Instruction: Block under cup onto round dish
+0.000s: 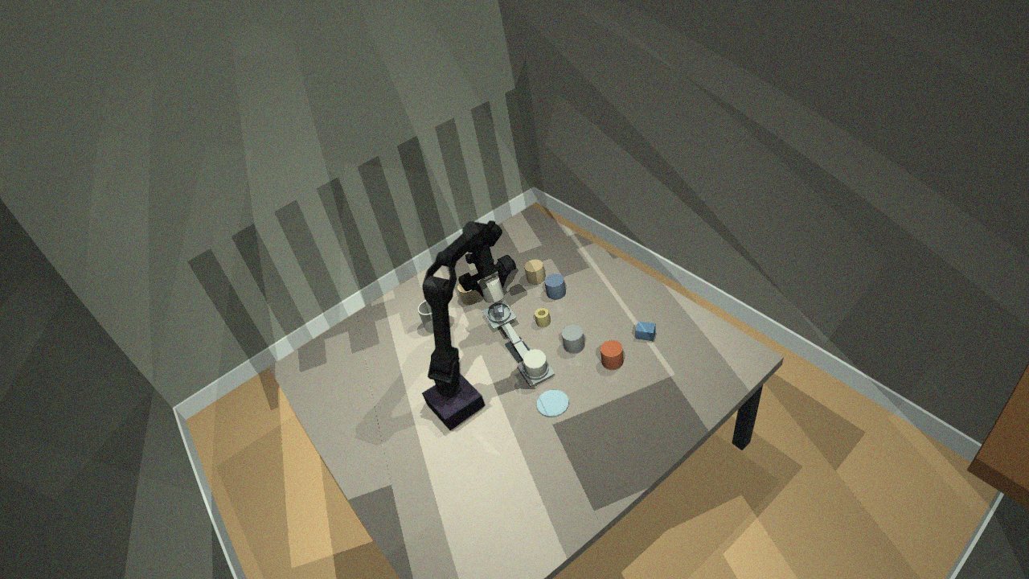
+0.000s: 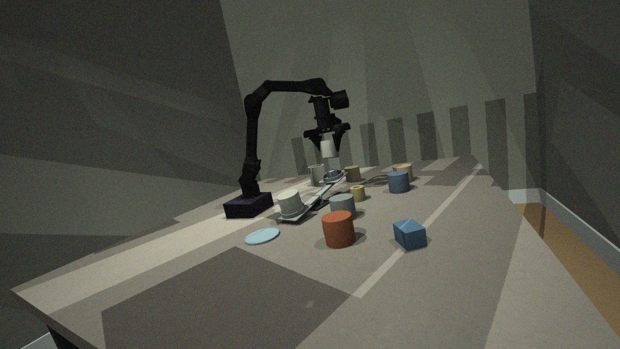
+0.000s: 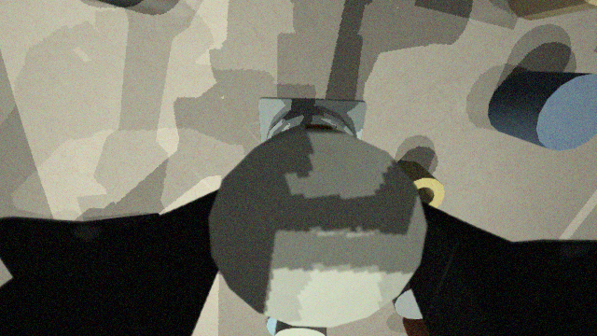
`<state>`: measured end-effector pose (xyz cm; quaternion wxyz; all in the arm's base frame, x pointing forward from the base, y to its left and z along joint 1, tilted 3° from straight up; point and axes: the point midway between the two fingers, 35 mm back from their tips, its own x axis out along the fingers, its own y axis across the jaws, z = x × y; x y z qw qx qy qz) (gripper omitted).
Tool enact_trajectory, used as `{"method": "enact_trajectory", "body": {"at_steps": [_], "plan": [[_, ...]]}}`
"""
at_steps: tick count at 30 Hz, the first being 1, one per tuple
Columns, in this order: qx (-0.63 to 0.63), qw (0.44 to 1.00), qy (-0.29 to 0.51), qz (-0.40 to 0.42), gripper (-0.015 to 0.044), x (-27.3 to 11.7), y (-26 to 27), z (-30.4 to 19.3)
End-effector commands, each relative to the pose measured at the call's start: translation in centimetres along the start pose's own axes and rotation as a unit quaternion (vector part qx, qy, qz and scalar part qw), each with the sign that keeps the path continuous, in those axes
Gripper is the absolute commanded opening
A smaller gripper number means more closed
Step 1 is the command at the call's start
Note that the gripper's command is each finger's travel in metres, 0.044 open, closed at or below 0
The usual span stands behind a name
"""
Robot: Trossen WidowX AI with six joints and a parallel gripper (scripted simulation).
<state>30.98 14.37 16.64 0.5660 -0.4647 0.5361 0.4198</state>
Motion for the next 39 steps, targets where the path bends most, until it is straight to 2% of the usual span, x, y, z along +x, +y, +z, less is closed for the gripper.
{"method": "enact_trajectory", "body": {"at_steps": [1, 10, 33, 39], "plan": [[0.0, 1.0, 0.0, -0.001, 0.0, 0.0, 0.0, 0.0], [0.001, 1.0, -0.002, 0.0, 0.0, 1.8, 1.7, 2.0], [0.003, 1.0, -0.007, 0.004, 0.0, 8.9, 10.6, 7.4], [0.002, 1.0, -0.008, 0.004, 0.0, 10.0, 10.9, 7.5]]}}
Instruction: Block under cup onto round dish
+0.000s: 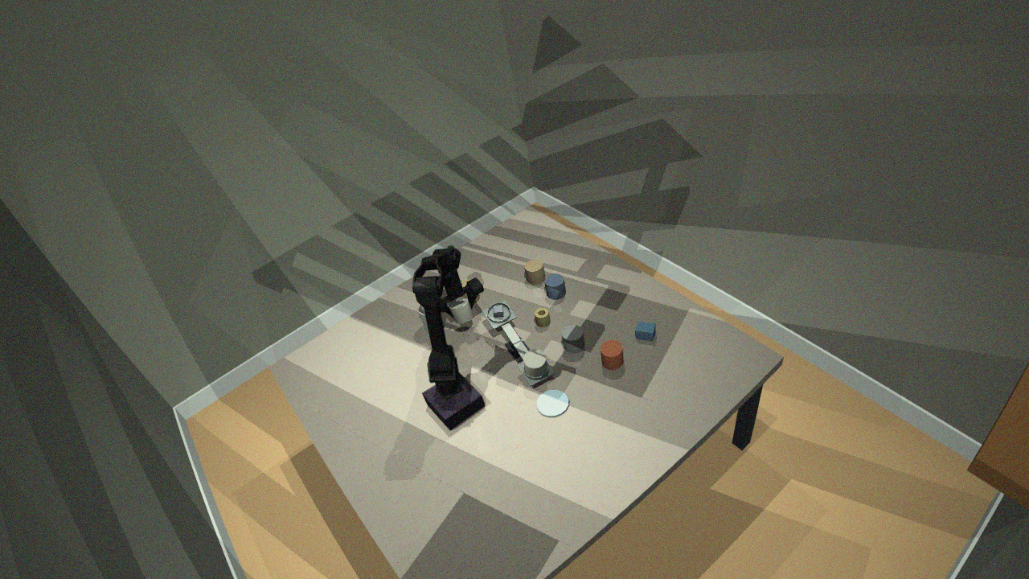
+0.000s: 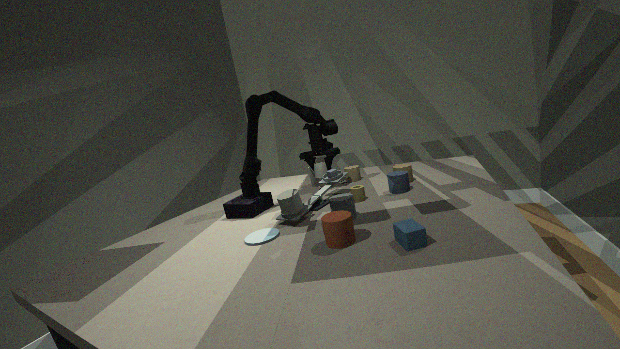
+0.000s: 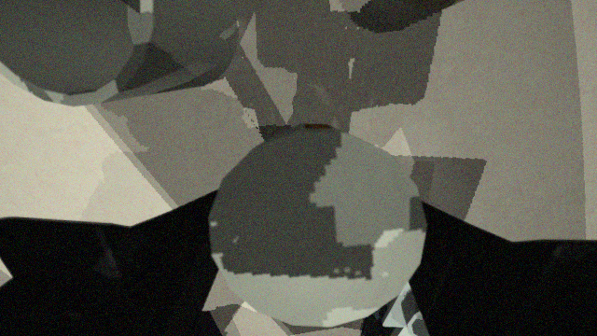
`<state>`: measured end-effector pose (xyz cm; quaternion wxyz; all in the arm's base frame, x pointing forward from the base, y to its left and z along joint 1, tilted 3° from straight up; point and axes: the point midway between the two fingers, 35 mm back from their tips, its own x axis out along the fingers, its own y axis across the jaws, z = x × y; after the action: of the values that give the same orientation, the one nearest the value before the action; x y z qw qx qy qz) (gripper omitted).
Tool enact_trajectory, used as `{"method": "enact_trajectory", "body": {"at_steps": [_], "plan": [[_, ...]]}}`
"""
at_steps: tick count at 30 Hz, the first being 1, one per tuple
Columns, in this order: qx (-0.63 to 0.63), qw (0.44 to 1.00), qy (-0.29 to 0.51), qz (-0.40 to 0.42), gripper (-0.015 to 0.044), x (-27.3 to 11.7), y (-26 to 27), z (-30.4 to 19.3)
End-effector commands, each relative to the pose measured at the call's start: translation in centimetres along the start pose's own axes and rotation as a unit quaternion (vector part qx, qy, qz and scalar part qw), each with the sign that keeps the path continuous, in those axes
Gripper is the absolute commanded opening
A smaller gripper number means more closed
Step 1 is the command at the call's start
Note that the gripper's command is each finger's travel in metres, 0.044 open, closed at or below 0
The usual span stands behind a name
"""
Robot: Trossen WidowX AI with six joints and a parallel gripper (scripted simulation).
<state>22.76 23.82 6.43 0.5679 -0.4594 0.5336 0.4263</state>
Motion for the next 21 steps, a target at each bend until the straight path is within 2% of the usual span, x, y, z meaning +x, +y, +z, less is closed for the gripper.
{"method": "enact_trajectory", "body": {"at_steps": [1, 6, 21], "plan": [[0.003, 1.0, 0.0, 0.0, 0.0, 1.0, 0.0, 0.0], [0.003, 1.0, 0.0, 0.0, 0.0, 3.5, 0.1, 0.0], [0.003, 1.0, 0.0, 0.0, 0.0, 5.2, 0.1, 0.0]]}}
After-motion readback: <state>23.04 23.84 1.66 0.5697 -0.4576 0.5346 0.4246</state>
